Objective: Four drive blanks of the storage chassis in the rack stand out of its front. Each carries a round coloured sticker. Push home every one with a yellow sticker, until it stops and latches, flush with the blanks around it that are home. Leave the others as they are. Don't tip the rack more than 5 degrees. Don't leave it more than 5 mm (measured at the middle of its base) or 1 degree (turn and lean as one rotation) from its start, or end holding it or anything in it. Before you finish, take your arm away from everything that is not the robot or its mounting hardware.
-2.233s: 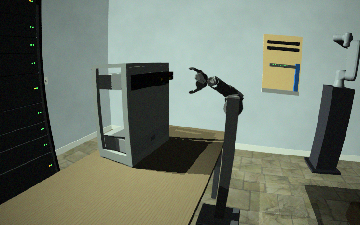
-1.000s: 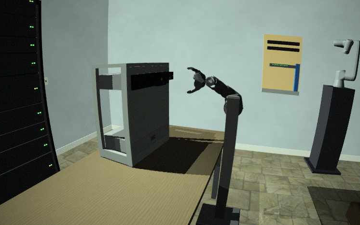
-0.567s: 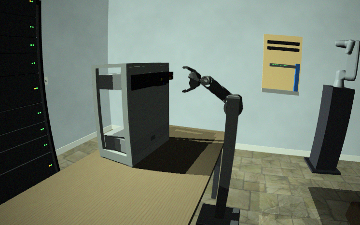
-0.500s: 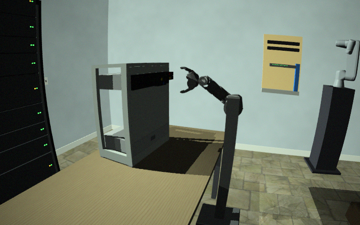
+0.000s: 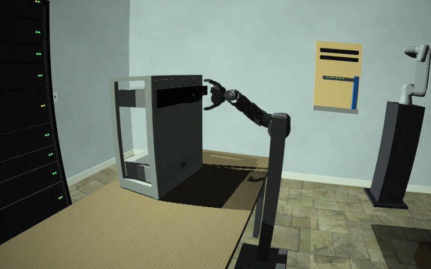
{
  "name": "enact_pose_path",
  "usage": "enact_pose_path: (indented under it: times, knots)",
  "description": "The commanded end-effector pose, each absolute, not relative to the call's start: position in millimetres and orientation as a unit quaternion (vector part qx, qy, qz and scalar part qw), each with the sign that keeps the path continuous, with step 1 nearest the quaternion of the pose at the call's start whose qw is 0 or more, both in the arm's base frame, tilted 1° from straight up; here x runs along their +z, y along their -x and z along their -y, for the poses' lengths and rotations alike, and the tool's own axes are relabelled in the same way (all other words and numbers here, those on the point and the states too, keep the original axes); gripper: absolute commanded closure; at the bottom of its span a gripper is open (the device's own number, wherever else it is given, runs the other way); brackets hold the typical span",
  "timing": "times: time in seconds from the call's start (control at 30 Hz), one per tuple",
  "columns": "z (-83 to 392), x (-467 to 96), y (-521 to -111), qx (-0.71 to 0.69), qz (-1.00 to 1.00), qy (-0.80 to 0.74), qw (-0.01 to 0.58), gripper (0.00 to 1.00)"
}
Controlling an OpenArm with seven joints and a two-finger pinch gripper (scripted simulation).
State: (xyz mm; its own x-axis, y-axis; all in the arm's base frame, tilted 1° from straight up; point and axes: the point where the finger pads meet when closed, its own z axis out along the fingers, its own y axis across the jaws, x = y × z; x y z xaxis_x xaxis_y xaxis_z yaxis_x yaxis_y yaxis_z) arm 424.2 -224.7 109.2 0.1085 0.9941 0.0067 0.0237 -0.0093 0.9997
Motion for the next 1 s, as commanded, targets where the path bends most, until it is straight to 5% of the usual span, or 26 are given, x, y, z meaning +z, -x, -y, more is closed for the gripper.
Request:
enact_pose_path:
  times: [0.0,0.97]
  knots:
    - [222,110,-428,0.468,-0.479,-0.527,0.523,0.0]
    - [218,111,-439,0.468,-0.48,-0.527,0.523,0.0]
